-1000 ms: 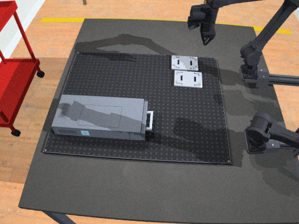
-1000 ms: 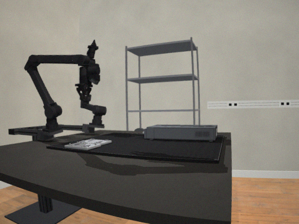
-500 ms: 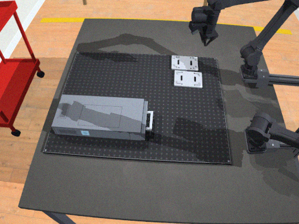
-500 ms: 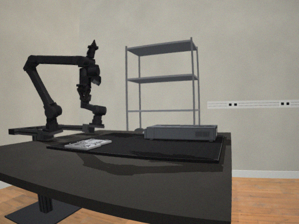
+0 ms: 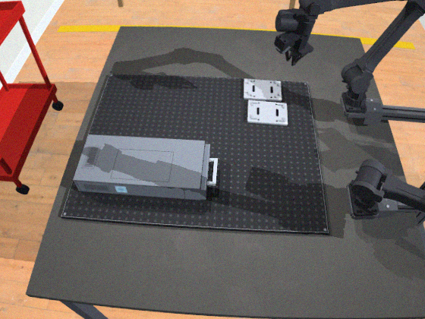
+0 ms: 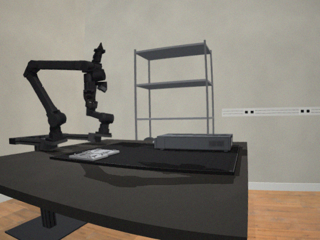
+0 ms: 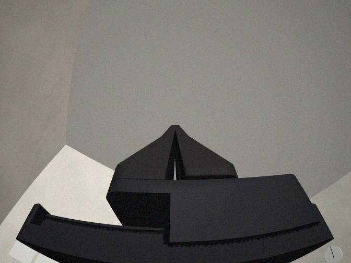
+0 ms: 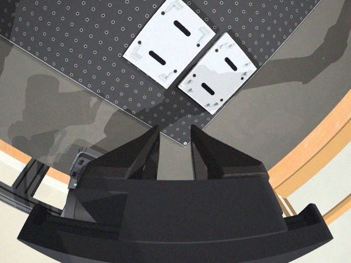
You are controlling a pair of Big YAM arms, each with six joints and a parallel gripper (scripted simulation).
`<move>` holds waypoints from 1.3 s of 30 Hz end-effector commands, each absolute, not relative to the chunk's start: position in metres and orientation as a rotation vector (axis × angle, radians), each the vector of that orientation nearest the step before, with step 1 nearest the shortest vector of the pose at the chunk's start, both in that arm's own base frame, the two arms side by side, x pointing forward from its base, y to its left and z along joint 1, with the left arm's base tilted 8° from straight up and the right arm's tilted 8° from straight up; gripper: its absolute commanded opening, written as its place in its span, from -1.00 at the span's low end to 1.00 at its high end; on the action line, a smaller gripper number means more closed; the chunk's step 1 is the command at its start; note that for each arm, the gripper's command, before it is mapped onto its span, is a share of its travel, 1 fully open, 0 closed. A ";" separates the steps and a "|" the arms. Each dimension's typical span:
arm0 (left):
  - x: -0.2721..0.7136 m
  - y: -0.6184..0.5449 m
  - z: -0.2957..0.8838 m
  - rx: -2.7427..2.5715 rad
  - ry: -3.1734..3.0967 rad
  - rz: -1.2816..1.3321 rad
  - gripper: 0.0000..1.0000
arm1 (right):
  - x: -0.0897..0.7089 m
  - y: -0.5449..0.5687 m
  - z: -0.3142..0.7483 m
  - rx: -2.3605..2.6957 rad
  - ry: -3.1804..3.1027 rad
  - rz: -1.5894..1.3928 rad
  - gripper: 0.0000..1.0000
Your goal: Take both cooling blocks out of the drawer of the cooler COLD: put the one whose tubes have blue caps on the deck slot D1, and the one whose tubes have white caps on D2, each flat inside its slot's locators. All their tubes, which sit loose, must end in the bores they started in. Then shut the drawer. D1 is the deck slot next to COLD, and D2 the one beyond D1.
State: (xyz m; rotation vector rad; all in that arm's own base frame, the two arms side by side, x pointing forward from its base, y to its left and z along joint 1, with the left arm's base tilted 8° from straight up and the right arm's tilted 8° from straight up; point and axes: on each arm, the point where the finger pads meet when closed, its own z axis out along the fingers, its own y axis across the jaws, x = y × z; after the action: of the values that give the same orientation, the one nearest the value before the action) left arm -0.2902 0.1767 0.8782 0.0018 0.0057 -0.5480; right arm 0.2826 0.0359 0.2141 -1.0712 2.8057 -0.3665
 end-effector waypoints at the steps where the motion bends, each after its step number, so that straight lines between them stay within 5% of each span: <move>1: -0.272 0.163 0.886 0.012 0.039 -0.540 -1.00 | 0.287 0.042 0.226 -1.355 2.616 -0.389 -0.44; 39: -0.272 0.163 0.886 0.012 0.039 -0.540 -1.00 | 0.293 0.040 0.238 -2.096 2.008 -0.513 -0.44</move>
State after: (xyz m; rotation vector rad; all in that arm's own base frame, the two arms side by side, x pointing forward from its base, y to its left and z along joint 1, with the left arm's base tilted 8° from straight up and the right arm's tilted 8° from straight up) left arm -0.2902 0.1767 0.8782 0.0018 0.0057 -0.5480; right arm 0.2835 0.0372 0.2181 -2.0850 2.0755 -0.4921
